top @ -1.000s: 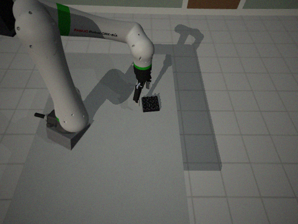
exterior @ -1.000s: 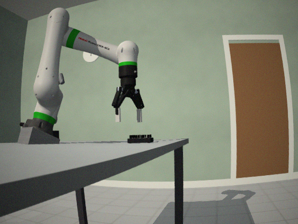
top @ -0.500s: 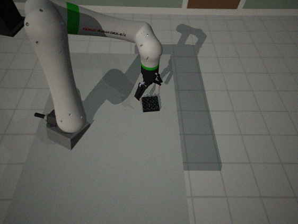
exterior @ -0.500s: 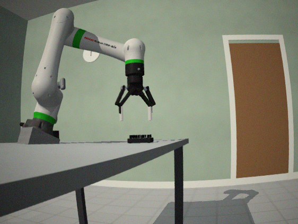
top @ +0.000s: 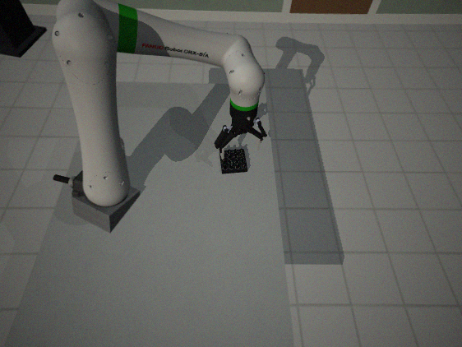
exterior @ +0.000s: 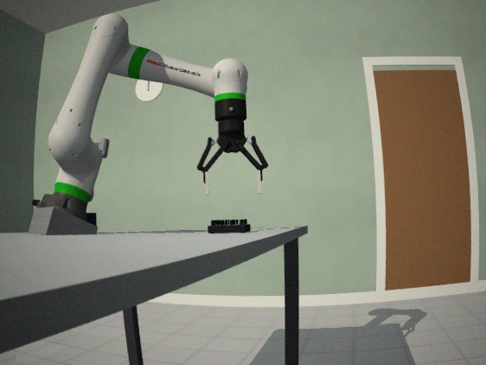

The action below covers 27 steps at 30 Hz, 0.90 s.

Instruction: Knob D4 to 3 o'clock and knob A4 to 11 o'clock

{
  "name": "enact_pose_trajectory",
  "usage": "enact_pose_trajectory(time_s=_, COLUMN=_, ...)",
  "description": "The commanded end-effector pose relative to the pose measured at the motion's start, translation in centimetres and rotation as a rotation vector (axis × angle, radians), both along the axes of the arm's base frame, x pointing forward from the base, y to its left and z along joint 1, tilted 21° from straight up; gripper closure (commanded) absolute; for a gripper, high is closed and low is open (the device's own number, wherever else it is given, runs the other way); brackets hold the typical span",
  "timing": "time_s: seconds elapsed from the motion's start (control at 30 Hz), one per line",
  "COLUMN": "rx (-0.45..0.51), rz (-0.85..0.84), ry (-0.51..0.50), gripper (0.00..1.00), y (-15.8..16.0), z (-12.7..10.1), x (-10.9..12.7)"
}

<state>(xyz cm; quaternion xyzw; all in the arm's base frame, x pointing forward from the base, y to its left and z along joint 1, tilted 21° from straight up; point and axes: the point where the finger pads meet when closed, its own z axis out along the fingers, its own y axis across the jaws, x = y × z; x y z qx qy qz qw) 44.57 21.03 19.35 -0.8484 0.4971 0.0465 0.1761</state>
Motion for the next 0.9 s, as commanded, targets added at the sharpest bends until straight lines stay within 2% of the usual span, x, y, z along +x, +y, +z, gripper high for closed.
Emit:
enact_pose_trajectory(time_s=0.0, rx=0.009, rz=-0.146, ry=0.055, gripper=0.0, y=-0.3, z=0.16, x=1.49)
enact_pose_trajectory(time_s=0.2, rx=0.018, rz=-0.225, ry=0.084, gripper=0.0, y=-0.52, z=0.22, x=2.31)
enact_pose_trajectory(time_s=0.23, rx=0.018, rz=-0.225, ry=0.084, gripper=0.88, y=-0.52, z=0.22, x=2.31)
enact_pose_trajectory(time_s=0.87, rx=0.018, rz=-0.225, ry=0.084, gripper=0.88, y=-0.52, z=0.22, x=2.31)
